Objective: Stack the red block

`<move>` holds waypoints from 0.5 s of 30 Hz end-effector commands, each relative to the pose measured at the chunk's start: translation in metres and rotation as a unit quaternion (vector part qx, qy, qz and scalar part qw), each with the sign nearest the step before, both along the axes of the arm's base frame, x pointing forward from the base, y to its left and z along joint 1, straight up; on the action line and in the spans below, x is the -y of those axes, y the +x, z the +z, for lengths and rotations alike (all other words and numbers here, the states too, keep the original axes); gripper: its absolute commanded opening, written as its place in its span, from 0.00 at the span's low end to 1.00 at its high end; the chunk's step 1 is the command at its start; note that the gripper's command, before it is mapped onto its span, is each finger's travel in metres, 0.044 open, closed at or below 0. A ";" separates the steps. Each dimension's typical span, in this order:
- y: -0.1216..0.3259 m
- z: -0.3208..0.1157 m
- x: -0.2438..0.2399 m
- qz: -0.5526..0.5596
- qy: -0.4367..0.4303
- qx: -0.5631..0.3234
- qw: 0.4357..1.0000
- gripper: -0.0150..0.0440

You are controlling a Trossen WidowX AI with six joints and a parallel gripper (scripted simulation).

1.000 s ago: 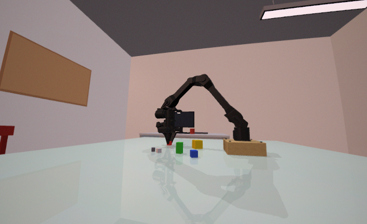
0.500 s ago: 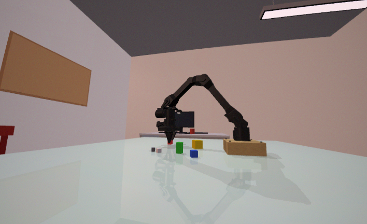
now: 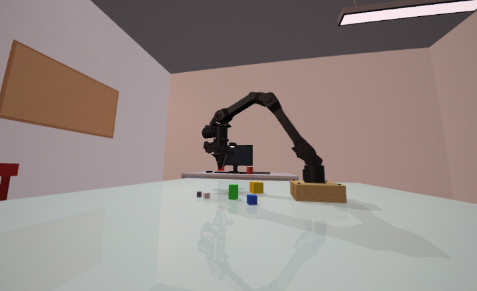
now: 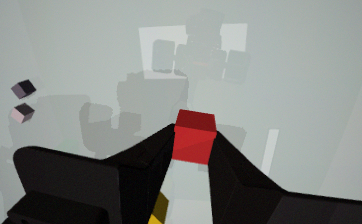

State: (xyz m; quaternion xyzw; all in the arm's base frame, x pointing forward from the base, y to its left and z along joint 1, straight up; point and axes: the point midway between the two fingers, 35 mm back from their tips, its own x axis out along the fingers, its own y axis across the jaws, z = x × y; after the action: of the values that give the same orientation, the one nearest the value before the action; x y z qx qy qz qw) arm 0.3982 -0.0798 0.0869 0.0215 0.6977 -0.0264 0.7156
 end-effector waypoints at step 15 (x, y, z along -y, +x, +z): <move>-0.002 0.036 -0.011 0.001 0.001 0.007 1.000 0.25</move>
State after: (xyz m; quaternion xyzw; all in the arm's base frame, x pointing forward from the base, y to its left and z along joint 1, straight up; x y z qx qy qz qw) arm 0.3981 -0.0786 0.1206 0.0208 0.6936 -0.0268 0.7196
